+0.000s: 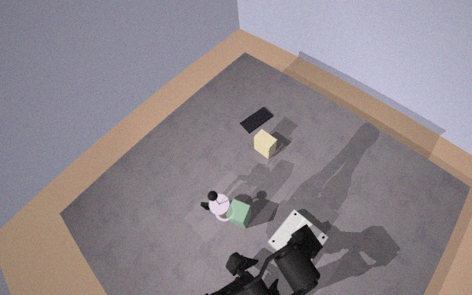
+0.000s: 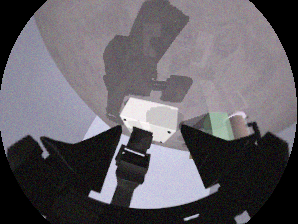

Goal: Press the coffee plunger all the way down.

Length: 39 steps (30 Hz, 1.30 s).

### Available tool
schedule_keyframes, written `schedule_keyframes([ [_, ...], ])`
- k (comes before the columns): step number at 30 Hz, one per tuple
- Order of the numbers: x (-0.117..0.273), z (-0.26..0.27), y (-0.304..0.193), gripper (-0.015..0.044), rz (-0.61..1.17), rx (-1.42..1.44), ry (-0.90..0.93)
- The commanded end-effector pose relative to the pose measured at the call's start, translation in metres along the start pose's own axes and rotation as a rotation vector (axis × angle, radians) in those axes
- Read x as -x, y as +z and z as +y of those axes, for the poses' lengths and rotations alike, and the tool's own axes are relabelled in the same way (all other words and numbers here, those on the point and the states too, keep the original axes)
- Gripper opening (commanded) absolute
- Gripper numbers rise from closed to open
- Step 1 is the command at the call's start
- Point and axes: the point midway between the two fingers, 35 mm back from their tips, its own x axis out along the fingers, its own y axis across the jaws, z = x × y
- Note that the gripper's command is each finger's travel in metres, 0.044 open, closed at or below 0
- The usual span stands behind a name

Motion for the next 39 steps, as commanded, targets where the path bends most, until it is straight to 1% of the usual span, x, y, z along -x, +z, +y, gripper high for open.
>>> schedule_keyframes([
  [1, 0.001, -0.001, 0.000, 0.0426, -0.012, -0.007, -0.001],
  [2, 0.002, -0.003, 0.000, 0.0440, -0.030, -0.017, -0.001],
  [5, 0.010, -0.011, 0.001, 0.0440, -0.118, -0.066, -0.010],
  [8, 0.021, -0.023, 0.001, 0.0440, -0.249, -0.138, -0.023],
  [12, 0.045, -0.048, -0.007, 0.0440, -0.484, -0.282, -0.055],
  [16, 0.076, -0.077, -0.025, 0.0440, -0.732, -0.455, -0.109],
  [21, 0.114, -0.105, -0.068, 0.0440, -1.040, -0.674, -0.203],
  [27, 0.154, -0.128, -0.133, 0.0440, -1.349, -0.916, -0.356],
  [31, 0.162, -0.130, -0.157, 0.0440, -1.431, -0.986, -0.413],
  [34, 0.162, -0.131, -0.186, 0.0440, -1.501, -1.108, -0.460],
  [37, 0.161, -0.126, -0.227, 0.0440, -1.595, -1.279, -0.538],
  [39, 0.160, -0.123, -0.238, 0.0440, -1.618, -1.322, -0.561],
])
